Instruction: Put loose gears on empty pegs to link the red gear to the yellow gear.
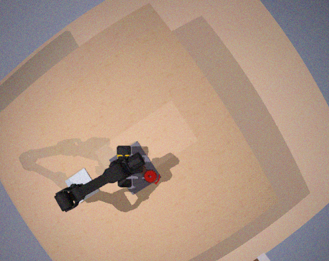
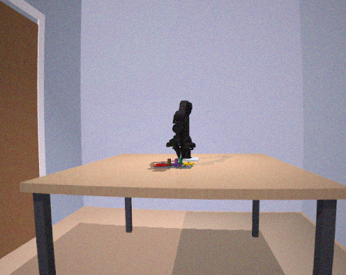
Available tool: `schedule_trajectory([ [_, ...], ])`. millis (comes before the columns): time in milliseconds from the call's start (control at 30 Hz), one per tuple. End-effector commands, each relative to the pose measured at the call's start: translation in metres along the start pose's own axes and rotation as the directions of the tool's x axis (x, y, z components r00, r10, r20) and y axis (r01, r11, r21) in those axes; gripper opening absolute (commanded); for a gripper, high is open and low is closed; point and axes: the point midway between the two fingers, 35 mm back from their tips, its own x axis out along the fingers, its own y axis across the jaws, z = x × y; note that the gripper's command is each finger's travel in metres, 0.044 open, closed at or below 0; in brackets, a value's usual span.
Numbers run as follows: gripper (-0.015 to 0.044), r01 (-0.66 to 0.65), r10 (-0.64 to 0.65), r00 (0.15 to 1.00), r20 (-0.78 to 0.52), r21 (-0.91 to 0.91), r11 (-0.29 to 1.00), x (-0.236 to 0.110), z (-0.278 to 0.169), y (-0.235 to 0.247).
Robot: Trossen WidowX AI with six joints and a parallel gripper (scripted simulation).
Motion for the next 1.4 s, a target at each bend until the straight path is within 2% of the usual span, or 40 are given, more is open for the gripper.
schedule_trajectory([
  [0,0.0000,-0.001,0.001,1.000,0.000,0.107,0.994,0.001,0.000,0.000],
  [33,0.0000,-0.001,0.001,1.000,0.000,0.131,0.991,0.002,0.001,0.000],
  [200,0.0131,-0.001,0.001,1.000,0.000,0.076,0.997,0.000,0.001,0.000],
  [233,0.0140,-0.001,0.001,1.000,0.000,0.056,0.998,0.000,0.001,0.000],
  [400,0.0140,-0.001,0.001,1.000,0.000,-0.006,1.000,-0.008,0.001,0.000],
  [633,0.0140,-0.001,0.001,1.000,0.000,-0.107,0.994,-0.047,0.001,0.000],
  [733,0.0140,-0.001,0.001,1.000,0.000,-0.110,0.994,-0.048,0.001,0.000],
  [800,0.0193,-0.002,0.002,1.000,-0.001,-0.090,0.996,-0.049,0.002,0.001],
  [933,0.0298,-0.002,0.002,1.000,-0.001,-0.090,0.996,-0.089,-0.002,-0.001],
  [1100,0.0429,-0.002,0.002,1.000,-0.001,-0.090,0.996,-0.091,-0.002,-0.002],
  [1367,0.0440,-0.002,0.002,1.000,-0.001,-0.090,0.996,-0.091,-0.002,-0.002],
])
